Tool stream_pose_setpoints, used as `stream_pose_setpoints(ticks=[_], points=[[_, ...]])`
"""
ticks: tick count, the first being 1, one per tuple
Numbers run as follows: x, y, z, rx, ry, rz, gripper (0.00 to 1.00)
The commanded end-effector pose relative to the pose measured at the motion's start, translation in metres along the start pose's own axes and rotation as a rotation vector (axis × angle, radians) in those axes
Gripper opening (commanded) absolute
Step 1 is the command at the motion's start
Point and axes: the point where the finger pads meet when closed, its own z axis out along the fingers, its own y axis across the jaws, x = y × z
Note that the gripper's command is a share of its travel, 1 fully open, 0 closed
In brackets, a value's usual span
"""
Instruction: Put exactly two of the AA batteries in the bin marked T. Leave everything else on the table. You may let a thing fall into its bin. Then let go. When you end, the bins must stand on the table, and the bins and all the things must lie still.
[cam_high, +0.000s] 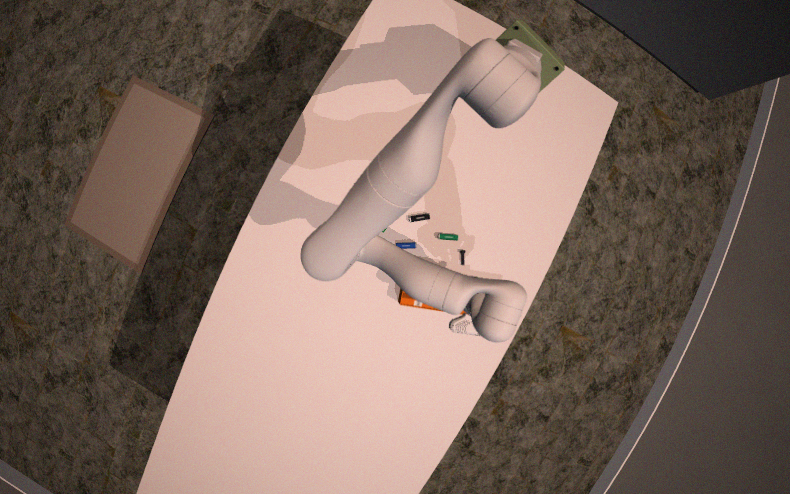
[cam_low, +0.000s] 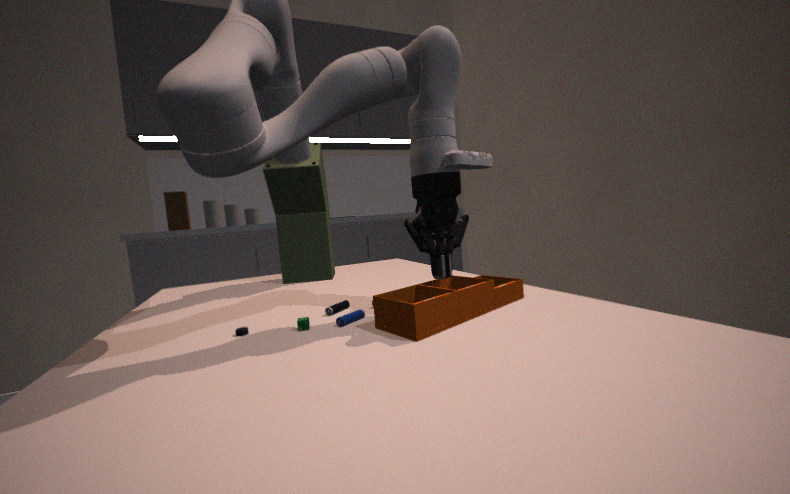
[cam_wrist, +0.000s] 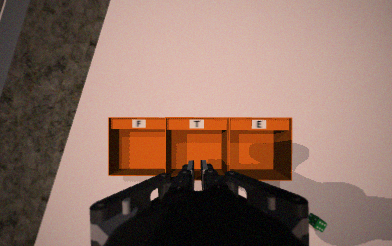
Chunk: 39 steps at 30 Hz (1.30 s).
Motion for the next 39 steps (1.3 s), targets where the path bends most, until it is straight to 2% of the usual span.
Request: stream_pose_setpoints(ticks=[1, 12, 39], points=[[-0.001, 0.001, 0.006, 0.000, -0.004, 0.004, 0.09], [-0.001, 0.001, 0.034, 0.000, -0.004, 0.004, 0.09], [-0.001, 0.001, 0.034, 0.000, -0.004, 0.004, 0.09]])
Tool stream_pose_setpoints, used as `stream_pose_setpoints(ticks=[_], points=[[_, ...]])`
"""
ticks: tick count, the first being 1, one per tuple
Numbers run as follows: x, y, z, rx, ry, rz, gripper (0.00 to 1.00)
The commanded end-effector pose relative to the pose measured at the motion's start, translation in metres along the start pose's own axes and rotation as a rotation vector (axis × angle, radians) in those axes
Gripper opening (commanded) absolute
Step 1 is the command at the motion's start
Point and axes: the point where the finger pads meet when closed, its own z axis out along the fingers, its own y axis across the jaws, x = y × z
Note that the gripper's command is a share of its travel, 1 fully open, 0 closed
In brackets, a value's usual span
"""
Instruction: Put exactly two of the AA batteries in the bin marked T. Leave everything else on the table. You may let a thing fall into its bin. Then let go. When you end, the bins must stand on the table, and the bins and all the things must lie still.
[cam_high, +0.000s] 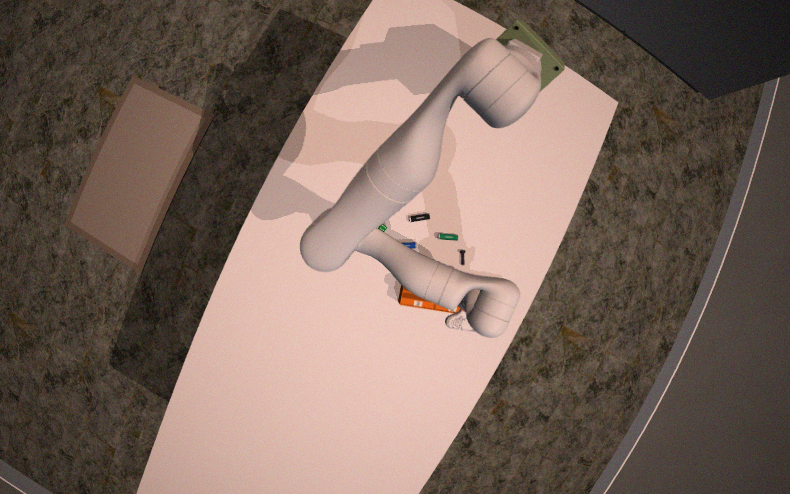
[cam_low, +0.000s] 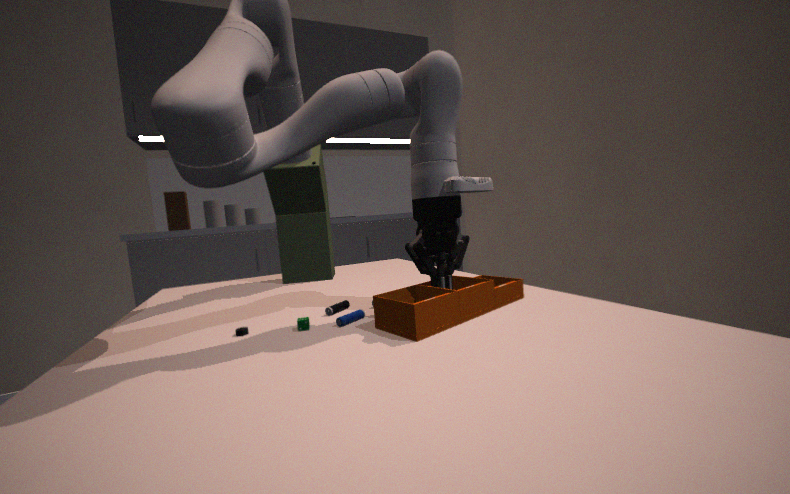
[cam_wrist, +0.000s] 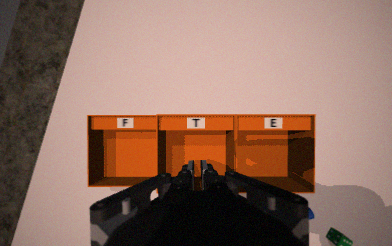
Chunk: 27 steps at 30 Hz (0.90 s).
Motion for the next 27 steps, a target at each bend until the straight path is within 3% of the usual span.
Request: stream_pose_setpoints(ticks=[1, 20, 27], points=[[0.0005, 0.0000, -0.0004, 0.000, 0.001, 0.000, 0.09], [0.0005, 0.0000, -0.0005, 0.000, 0.001, 0.000, 0.09], [0.0005, 0.0000, -0.0084, 0.000, 0.001, 0.000, 0.09]])
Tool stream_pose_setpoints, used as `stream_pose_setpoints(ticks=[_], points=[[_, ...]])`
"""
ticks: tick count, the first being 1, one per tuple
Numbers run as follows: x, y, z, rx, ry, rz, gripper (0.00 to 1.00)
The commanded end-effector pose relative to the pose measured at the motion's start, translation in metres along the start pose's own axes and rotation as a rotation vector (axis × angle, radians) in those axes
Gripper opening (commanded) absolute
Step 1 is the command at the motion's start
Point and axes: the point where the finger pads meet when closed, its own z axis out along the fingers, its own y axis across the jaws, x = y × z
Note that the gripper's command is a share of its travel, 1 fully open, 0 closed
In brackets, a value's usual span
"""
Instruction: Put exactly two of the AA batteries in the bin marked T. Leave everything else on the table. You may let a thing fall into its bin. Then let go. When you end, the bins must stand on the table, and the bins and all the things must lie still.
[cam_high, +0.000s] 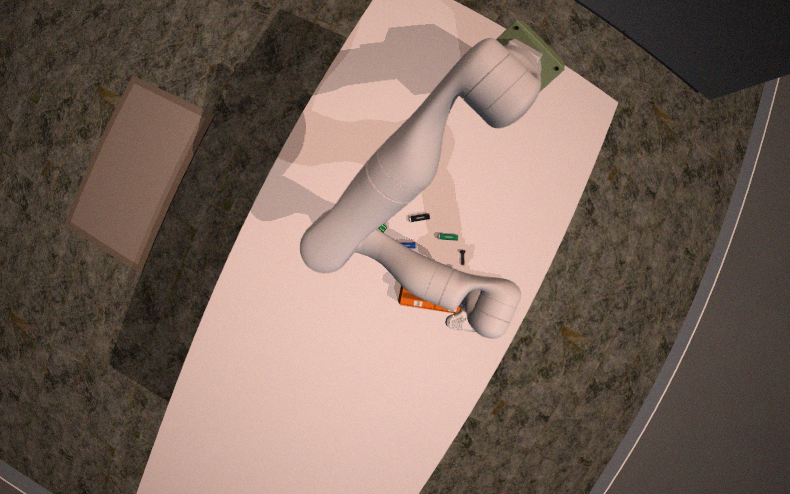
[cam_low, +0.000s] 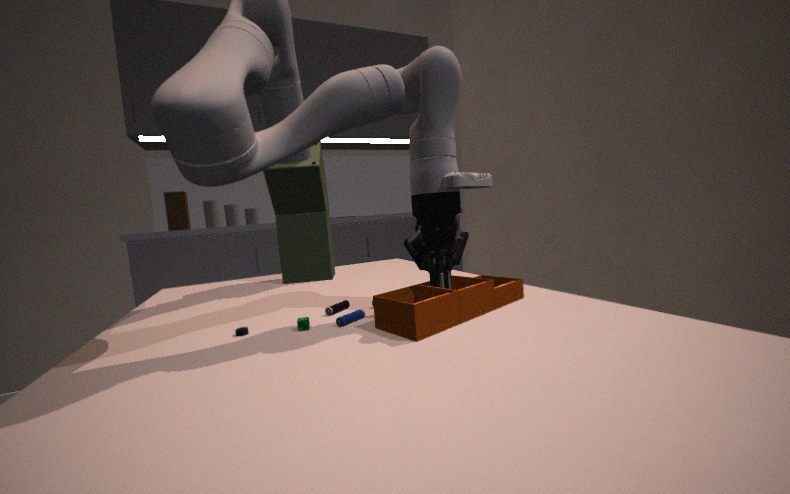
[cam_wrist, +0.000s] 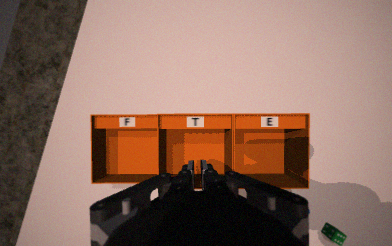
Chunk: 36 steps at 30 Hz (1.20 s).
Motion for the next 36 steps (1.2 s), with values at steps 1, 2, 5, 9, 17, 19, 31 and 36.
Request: stream_pose_setpoints(ticks=[1, 2, 5, 9, 17, 19, 31, 36], points=[[0.002, -0.001, -0.002, 0.001, 0.005, -0.003, 0.09], [0.002, -0.001, -0.004, 0.001, 0.005, -0.003, 0.09], [0.002, -0.001, -0.008, 0.001, 0.005, -0.003, 0.09], [0.002, -0.001, -0.013, 0.001, 0.005, -0.003, 0.09], [0.002, -0.001, -0.022, 0.001, 0.005, -0.003, 0.09], [0.002, -0.001, -0.026, 0.001, 0.005, -0.003, 0.09], [0.001, 0.000, -0.054, 0.001, 0.005, -0.003, 0.09], [0.002, -0.016, -0.054, 0.001, 0.005, -0.003, 0.09]])
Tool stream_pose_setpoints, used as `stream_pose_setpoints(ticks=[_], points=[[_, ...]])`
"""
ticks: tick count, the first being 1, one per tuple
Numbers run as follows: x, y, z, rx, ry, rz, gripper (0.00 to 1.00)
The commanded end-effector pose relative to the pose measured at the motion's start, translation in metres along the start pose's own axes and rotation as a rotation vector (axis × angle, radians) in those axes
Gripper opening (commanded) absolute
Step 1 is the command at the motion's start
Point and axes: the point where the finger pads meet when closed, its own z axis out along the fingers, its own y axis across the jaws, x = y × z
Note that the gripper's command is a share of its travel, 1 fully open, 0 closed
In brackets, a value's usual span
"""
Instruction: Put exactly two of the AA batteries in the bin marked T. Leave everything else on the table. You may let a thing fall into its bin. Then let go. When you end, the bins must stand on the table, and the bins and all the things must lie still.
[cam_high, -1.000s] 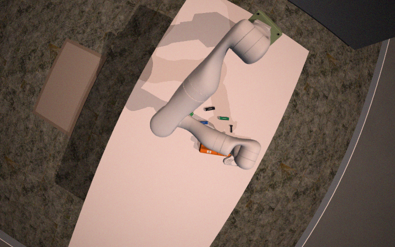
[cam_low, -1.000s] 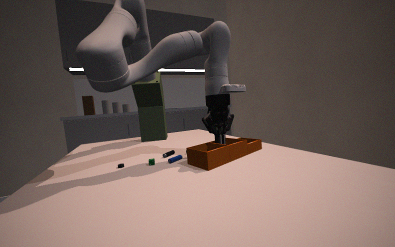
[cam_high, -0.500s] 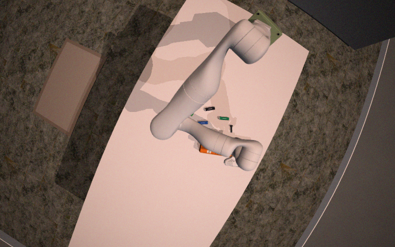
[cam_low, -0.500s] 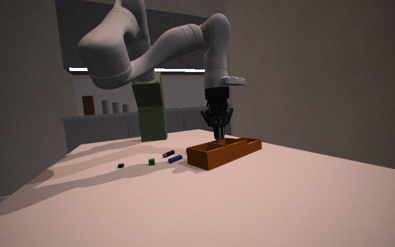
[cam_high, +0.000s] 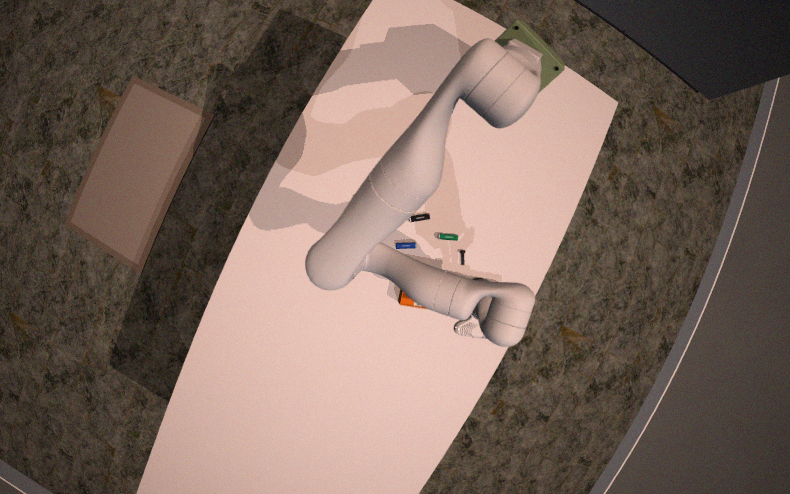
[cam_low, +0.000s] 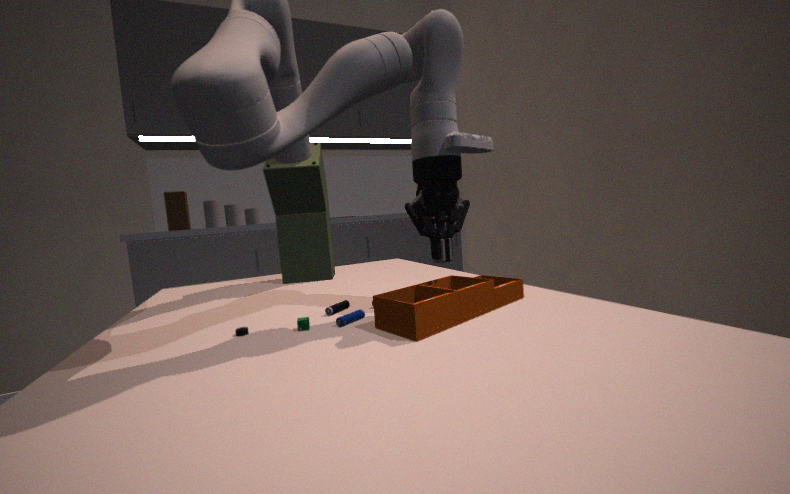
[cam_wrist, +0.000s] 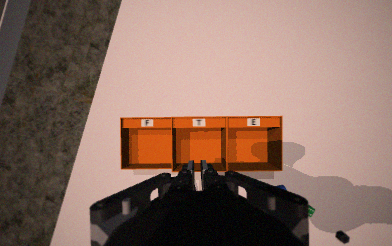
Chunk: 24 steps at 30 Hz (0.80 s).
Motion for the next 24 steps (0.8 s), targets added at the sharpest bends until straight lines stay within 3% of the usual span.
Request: stream_pose_setpoints(ticks=[1, 14, 24], points=[[0.001, -0.015, -0.001, 0.005, 0.002, -0.008, 0.09], [0.002, -0.079, -0.002, 0.006, 0.002, -0.008, 0.09], [0.002, -0.079, 0.004, 0.006, 0.002, -0.008, 0.09]])
